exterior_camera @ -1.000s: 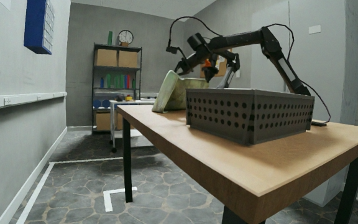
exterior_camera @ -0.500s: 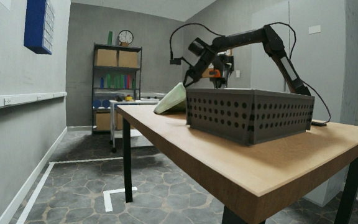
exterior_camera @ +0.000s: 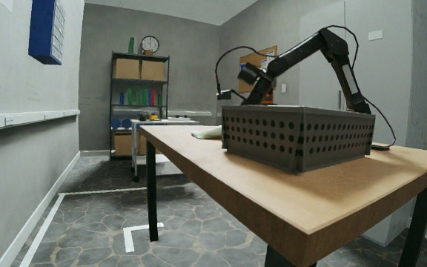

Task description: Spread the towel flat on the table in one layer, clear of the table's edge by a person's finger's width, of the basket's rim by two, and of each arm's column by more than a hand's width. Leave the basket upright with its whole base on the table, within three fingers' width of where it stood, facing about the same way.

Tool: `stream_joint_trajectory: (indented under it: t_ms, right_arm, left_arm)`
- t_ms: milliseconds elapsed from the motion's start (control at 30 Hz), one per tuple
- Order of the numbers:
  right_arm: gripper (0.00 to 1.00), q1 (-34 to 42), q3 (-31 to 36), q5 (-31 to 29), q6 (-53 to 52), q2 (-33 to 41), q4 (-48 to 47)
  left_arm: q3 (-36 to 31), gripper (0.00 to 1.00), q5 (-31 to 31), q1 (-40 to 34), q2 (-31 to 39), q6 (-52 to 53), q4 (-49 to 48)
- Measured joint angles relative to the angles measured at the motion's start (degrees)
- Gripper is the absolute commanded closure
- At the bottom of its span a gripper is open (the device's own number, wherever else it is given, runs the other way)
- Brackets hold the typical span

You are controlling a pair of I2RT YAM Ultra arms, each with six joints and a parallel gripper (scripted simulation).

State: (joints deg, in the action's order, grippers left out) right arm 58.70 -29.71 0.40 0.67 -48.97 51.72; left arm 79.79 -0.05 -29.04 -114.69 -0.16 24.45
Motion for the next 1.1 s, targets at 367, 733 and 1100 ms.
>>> stream_joint_trajectory:
  t_ms: [367,733,1100]
  right_arm:
    - [1.0,8.0,10.0,-0.1,-0.1,0.0,-16.2]
    - [1.0,11.2,14.9,-0.2,-0.2,-0.8,-29.1]
    - [0.67,13.3,15.5,-0.2,-0.2,-2.1,-32.9]
  left_arm:
    - [-11.9,1.0,0.0,1.6,3.0,0.0,-11.2]
    - [-16.7,1.0,0.0,2.5,3.7,0.0,-18.2]
    - [-19.0,0.67,0.0,3.1,5.6,0.0,-17.9]
